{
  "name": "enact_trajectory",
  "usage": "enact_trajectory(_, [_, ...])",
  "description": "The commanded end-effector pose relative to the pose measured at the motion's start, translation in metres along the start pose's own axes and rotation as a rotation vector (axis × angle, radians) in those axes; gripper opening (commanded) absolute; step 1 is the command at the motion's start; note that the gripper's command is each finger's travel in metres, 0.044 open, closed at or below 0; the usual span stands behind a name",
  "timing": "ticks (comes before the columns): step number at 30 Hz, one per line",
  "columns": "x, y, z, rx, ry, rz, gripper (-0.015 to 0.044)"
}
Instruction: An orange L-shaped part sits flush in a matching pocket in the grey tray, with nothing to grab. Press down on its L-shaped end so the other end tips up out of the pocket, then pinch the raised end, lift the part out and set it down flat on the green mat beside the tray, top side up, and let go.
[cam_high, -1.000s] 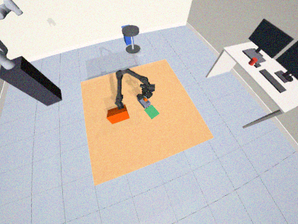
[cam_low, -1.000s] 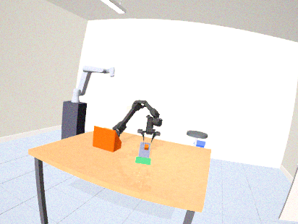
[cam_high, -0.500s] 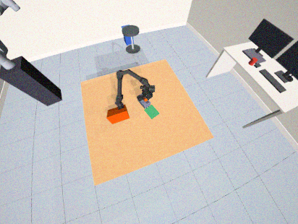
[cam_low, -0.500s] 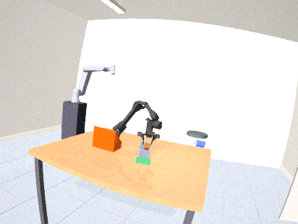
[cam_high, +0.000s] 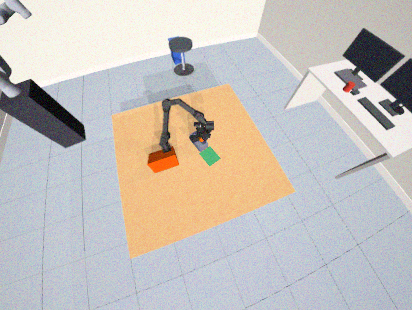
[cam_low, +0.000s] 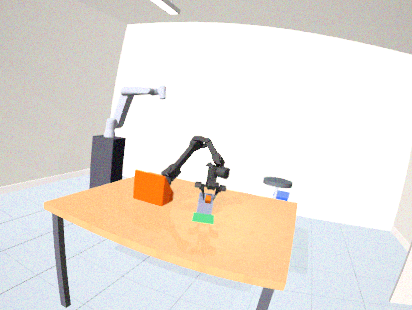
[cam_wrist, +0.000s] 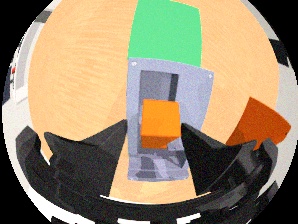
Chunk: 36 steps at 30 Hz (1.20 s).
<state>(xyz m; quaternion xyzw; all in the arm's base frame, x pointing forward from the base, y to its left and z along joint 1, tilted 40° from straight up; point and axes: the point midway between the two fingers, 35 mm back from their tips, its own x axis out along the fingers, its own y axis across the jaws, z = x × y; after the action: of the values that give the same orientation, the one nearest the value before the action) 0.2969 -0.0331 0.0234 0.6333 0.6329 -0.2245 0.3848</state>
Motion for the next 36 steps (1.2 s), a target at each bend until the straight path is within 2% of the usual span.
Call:
enact_trajectory(1, [-0.001, 0.000, 0.000, -0.001, -0.001, 0.001, 0.0228])
enact_trajectory(3, [-0.001, 0.000, 0.000, -0.001, -0.001, 0.001, 0.0175])
enact_trajectory(14, [-0.001, 0.000, 0.000, -0.001, -0.001, 0.001, 0.0102])
enact_trajectory(18, [-0.001, 0.000, 0.000, -0.001, -0.001, 0.001, 0.0000])
enact_trajectory(36, [-0.020, 0.000, 0.000, 0.005, 0.001, 0.002, 0.0000])
